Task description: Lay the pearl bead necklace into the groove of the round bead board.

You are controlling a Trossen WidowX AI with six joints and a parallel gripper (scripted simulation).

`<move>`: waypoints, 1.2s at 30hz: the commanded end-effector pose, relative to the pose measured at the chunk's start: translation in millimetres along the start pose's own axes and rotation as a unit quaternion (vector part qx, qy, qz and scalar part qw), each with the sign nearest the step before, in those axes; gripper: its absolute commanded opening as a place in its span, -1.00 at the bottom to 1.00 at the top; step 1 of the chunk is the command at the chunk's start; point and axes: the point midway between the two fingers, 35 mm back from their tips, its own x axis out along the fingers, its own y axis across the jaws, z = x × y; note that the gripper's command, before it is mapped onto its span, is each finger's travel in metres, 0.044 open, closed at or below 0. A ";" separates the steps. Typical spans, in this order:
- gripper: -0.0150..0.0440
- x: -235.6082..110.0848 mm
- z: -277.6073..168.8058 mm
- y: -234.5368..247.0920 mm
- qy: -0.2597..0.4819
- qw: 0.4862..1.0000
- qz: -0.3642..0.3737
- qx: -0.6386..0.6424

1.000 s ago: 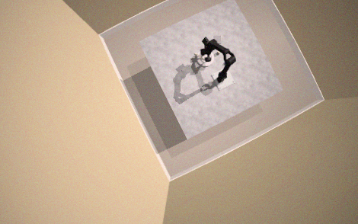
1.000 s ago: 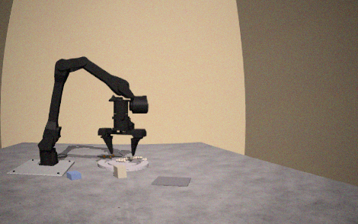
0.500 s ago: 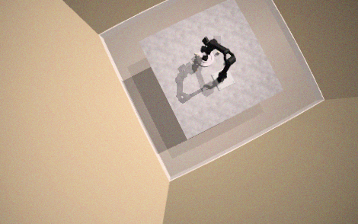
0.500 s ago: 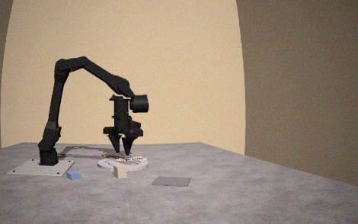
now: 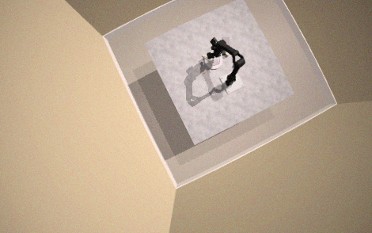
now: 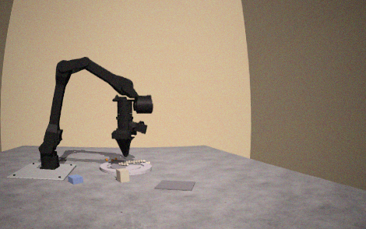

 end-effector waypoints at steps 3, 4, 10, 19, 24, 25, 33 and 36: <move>-0.08 -4.4 3.6 -2.2 0.003 0.895 -0.003 0.446; -0.08 -4.4 3.6 -2.2 0.003 0.894 -0.003 0.448; -0.08 -4.4 3.6 -2.2 0.003 0.894 -0.003 0.448; -0.08 -4.4 3.6 -2.2 0.003 0.894 -0.003 0.448; -0.08 1.9 3.6 -2.1 0.003 0.894 -0.003 0.448; -0.08 6.2 3.6 -2.2 0.003 0.894 -0.003 0.448; -0.08 5.6 4.4 -1.9 0.000 0.895 0.000 0.446; -0.08 10.1 4.4 -1.9 0.000 0.895 0.000 0.446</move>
